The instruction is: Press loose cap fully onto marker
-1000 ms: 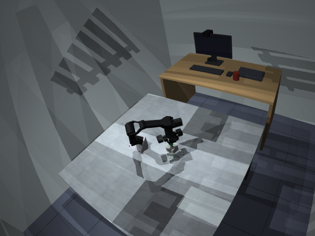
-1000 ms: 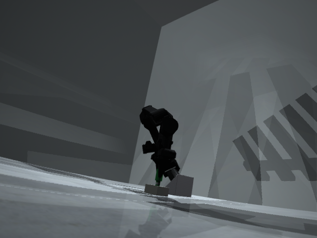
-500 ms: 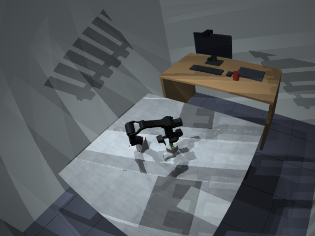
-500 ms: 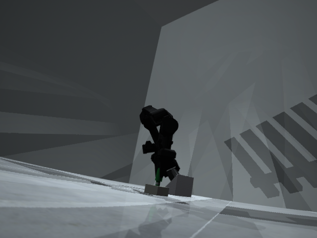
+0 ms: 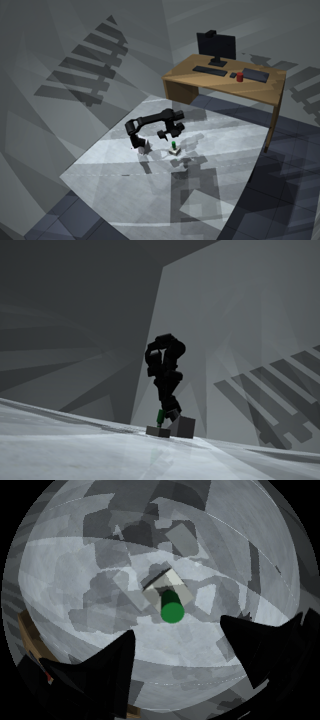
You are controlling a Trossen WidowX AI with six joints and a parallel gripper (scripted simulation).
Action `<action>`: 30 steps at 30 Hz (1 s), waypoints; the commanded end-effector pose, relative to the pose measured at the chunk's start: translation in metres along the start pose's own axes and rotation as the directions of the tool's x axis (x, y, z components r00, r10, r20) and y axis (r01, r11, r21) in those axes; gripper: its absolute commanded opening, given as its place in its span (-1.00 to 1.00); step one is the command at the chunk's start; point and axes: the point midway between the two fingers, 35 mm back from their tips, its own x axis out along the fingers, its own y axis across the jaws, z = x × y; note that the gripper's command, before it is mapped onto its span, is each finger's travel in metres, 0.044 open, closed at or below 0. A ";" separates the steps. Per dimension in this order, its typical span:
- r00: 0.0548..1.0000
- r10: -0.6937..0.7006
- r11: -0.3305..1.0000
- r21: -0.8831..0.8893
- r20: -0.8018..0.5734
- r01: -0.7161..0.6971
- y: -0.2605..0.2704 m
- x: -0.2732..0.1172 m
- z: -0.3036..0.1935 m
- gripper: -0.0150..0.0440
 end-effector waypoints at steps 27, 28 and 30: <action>1.000 -0.006 0.850 -0.527 -0.003 0.004 0.001 0.013 -0.003 -0.49; 1.000 -0.006 0.850 -0.527 -0.003 0.004 0.001 0.014 -0.003 -0.49; 1.000 -0.006 0.850 -0.527 -0.003 0.004 0.001 0.017 -0.003 -0.49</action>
